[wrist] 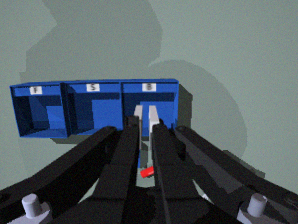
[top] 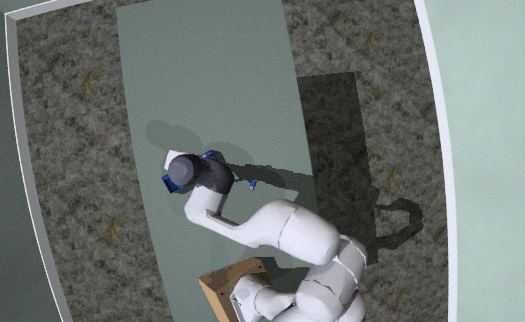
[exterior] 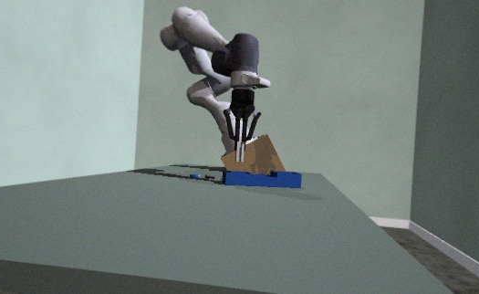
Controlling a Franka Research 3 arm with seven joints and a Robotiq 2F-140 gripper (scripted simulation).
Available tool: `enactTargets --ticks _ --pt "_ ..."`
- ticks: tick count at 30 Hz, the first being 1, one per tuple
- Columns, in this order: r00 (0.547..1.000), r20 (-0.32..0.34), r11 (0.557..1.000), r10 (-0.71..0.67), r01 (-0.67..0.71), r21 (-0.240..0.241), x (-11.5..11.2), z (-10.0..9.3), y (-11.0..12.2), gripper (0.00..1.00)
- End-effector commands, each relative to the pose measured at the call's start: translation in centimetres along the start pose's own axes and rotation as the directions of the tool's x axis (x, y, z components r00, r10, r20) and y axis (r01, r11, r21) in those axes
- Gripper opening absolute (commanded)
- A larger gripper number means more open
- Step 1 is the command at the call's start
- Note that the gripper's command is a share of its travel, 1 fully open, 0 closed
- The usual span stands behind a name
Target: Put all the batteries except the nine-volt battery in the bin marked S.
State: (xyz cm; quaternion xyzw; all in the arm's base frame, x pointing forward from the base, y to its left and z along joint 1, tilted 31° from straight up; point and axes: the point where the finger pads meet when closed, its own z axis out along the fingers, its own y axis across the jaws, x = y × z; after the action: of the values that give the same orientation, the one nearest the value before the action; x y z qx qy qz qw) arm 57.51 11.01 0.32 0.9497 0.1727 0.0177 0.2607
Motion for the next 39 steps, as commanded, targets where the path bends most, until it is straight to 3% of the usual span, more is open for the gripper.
enactTargets --ticks 1,24,39 --pt "1.0 -0.001 1.0 -0.014 0.014 -0.004 0.1 0.1 0.0 0.05" --pt "1.0 -0.001 1.0 -0.014 0.014 -0.004 0.1 5.7 0.0 0.05" --pt "1.0 -0.001 1.0 -0.014 0.014 -0.004 0.1 5.8 0.0 0.05"
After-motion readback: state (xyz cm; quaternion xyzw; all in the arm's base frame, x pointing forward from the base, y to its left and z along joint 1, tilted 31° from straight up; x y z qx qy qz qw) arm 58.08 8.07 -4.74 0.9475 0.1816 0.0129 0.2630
